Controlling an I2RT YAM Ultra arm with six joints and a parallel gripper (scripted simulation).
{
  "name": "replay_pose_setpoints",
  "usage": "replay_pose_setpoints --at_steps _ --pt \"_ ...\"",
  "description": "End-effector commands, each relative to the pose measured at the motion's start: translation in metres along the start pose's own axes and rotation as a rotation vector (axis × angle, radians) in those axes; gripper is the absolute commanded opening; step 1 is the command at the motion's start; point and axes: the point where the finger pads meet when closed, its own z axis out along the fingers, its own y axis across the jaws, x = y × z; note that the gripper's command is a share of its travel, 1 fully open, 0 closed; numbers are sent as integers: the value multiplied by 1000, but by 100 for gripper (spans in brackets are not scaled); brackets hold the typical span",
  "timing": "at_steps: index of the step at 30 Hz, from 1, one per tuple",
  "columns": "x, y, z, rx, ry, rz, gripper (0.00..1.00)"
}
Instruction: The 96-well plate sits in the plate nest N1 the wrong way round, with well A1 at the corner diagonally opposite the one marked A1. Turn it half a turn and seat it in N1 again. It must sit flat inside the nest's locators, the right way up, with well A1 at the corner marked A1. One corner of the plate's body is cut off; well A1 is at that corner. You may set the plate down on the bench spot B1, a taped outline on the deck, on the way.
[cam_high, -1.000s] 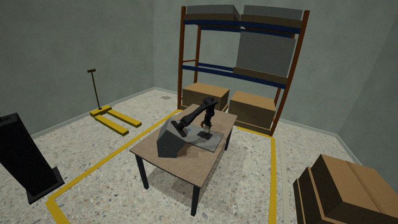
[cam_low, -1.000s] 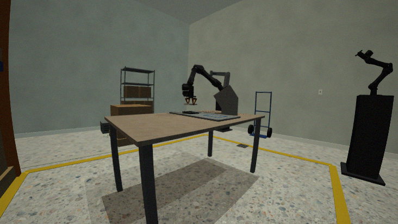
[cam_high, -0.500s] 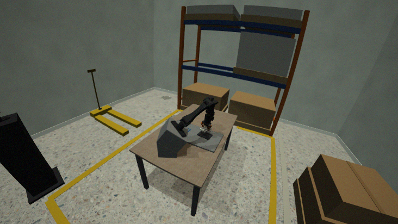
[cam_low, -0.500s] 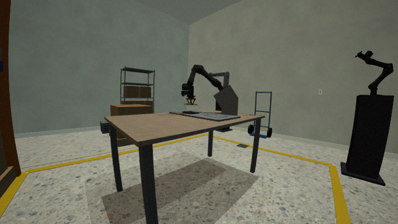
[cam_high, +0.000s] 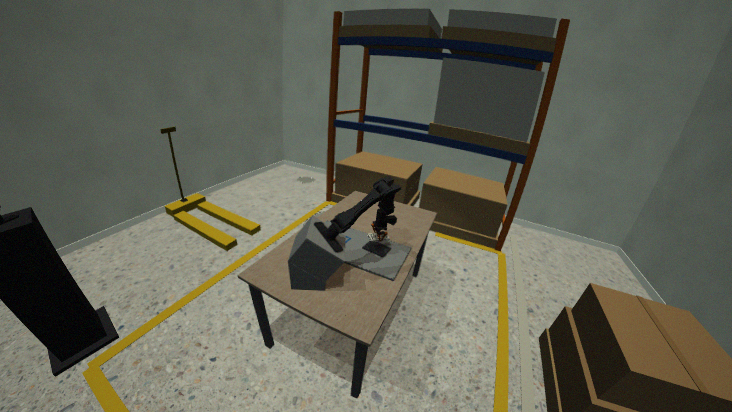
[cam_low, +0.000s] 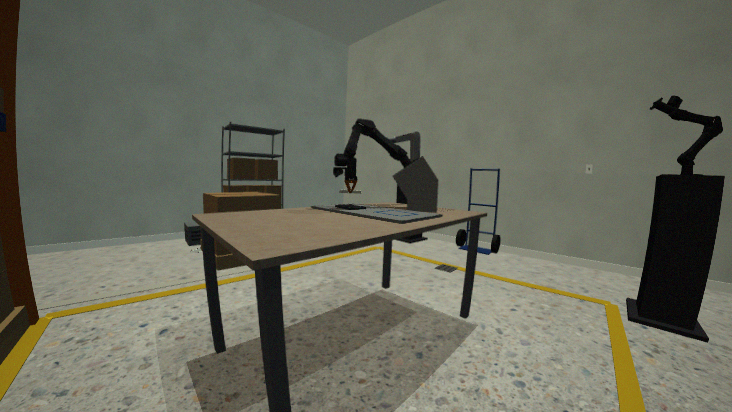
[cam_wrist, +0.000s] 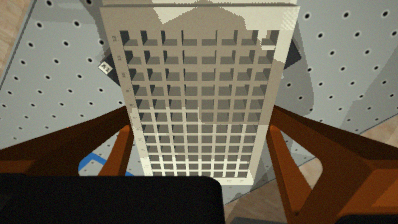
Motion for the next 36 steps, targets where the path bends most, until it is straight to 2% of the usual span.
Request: replay_pose_setpoints --at_steps 1,5,7,22,24,27,36 --pt "-2 5 -5 -12 -10 167 0" --pt "-2 5 -5 -12 -10 300 0" --pt "-2 5 -5 -12 -10 300 0" --pt "-1 5 -5 -15 -6 800 0" --pt "-1 5 -5 -15 -6 800 0" --pt "-1 5 -5 -15 -6 900 0" --pt "-2 6 -5 -15 -6 901 0"
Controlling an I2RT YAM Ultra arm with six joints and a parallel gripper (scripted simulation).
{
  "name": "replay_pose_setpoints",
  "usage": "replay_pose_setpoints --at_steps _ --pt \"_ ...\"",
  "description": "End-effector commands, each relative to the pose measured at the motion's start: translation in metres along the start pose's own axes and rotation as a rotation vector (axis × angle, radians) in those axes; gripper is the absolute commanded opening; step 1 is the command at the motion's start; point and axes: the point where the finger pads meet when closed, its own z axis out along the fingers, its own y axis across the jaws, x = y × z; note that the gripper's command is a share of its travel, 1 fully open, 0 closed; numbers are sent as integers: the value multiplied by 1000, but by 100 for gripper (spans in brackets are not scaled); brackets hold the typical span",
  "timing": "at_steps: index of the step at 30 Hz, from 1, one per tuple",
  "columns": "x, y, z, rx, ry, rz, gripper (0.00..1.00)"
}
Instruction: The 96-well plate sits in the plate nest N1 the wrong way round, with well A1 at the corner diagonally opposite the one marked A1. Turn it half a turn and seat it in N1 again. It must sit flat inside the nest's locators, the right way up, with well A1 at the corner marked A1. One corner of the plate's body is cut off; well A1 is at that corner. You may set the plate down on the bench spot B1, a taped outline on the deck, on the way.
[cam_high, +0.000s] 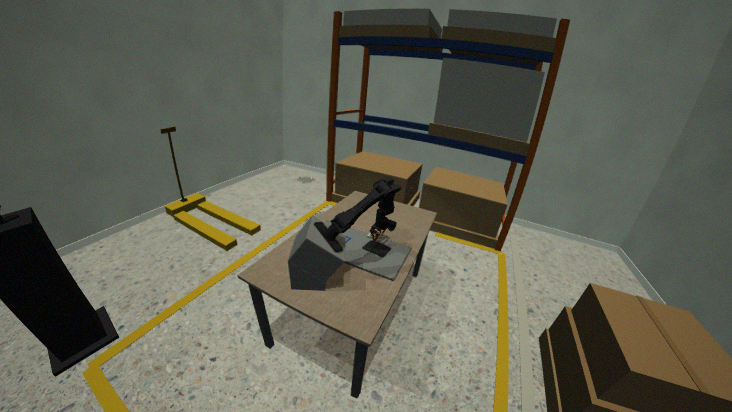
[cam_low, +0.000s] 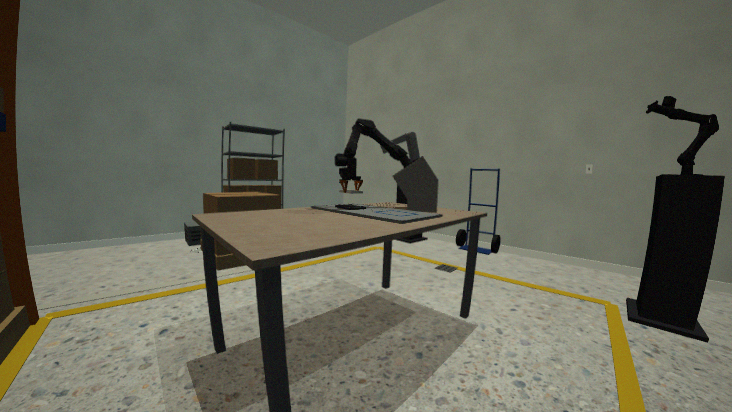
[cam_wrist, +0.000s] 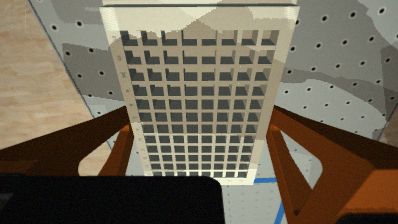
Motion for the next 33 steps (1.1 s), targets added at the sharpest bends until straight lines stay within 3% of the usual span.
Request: replay_pose_setpoints --at_steps 1,29,33 --pt "2 5 -5 -15 0 15 0" --pt "1 5 -5 -15 0 15 0" --pt "1 5 2 -15 0 15 0"
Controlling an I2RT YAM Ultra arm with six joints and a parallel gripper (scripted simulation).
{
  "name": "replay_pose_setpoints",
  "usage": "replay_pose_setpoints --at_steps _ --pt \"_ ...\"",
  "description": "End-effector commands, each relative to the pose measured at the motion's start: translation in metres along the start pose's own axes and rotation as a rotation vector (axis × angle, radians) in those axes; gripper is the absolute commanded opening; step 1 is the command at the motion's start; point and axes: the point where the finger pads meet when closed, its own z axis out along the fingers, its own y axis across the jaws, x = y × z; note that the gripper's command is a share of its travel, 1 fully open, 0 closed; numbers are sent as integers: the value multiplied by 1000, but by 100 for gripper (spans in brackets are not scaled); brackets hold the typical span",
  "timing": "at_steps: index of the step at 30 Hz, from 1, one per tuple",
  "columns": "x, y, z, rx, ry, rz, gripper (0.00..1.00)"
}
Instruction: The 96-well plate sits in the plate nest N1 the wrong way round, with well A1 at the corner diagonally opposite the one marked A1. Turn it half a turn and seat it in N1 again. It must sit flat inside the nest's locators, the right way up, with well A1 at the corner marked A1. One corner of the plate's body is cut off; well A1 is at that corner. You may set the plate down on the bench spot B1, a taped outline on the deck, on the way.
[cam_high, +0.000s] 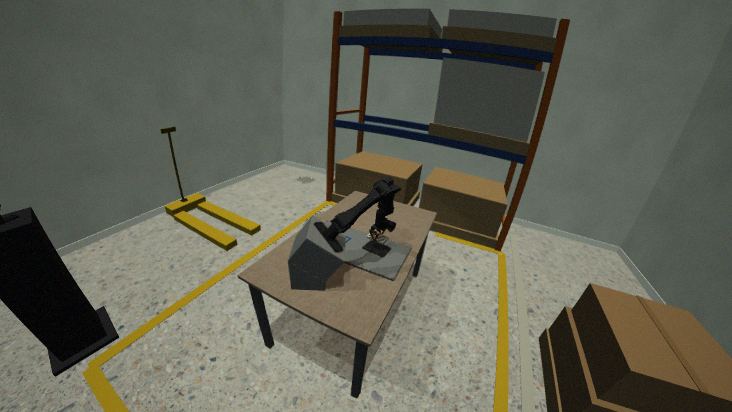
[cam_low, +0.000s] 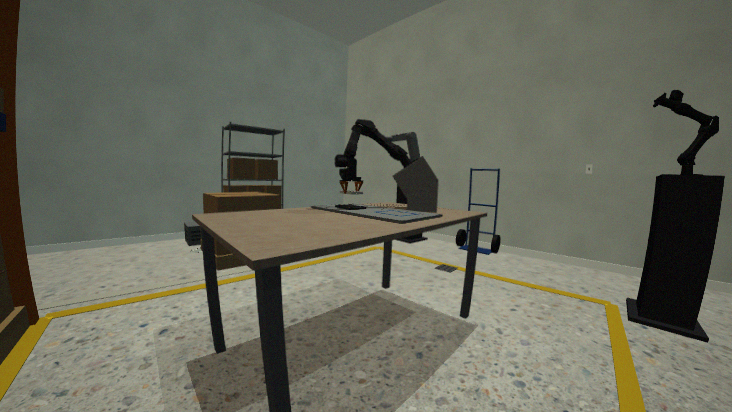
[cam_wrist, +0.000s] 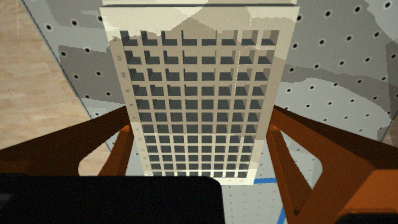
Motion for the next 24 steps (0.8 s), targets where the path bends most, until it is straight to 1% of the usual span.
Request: replay_pose_setpoints --at_steps 1,4,6,21,24 --pt "-2 6 -1 -19 -4 2 0" --pt "-2 6 4 -19 -4 2 0" --pt "-2 6 4 -19 -4 2 0" --pt "-4 8 29 -19 -5 2 0" --pt "-4 8 30 -19 -5 2 0"
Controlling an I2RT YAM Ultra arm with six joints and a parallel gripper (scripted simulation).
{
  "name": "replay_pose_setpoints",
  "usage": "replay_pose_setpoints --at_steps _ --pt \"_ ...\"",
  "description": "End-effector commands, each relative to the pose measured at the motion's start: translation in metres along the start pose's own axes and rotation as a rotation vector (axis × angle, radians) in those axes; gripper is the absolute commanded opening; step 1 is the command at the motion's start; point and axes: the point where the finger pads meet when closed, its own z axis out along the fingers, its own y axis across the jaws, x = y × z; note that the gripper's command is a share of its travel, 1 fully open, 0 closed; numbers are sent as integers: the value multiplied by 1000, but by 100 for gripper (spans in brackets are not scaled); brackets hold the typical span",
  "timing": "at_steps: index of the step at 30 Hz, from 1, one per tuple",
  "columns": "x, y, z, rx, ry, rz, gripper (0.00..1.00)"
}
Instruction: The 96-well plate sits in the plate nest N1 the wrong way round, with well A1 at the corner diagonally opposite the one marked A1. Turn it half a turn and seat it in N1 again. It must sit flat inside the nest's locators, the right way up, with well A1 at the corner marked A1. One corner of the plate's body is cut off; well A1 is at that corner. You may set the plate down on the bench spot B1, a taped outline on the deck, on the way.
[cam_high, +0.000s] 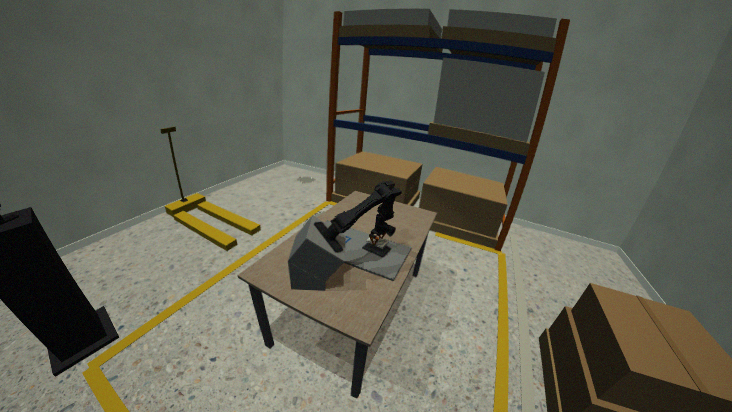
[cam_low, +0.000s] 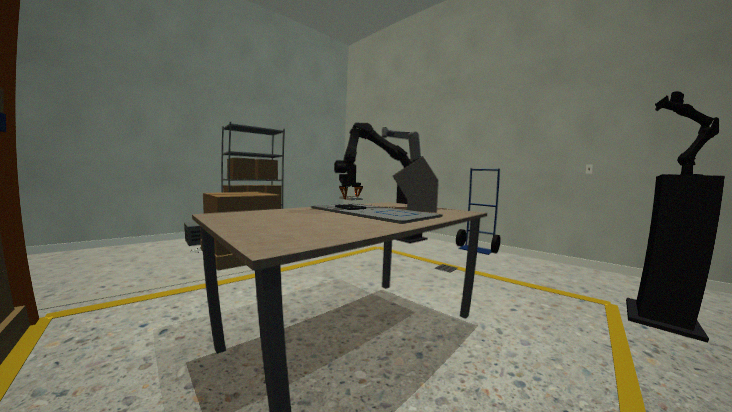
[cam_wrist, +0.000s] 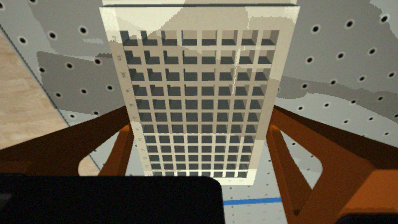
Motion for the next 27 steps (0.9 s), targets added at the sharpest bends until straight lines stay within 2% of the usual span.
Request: replay_pose_setpoints --at_steps 1,14,19,27 --pt "-2 8 -2 -25 -6 1 0" --pt "-3 9 20 -25 -6 0 0" --pt "-3 9 25 -25 -6 0 0" --pt "-3 9 25 -25 -6 0 0"
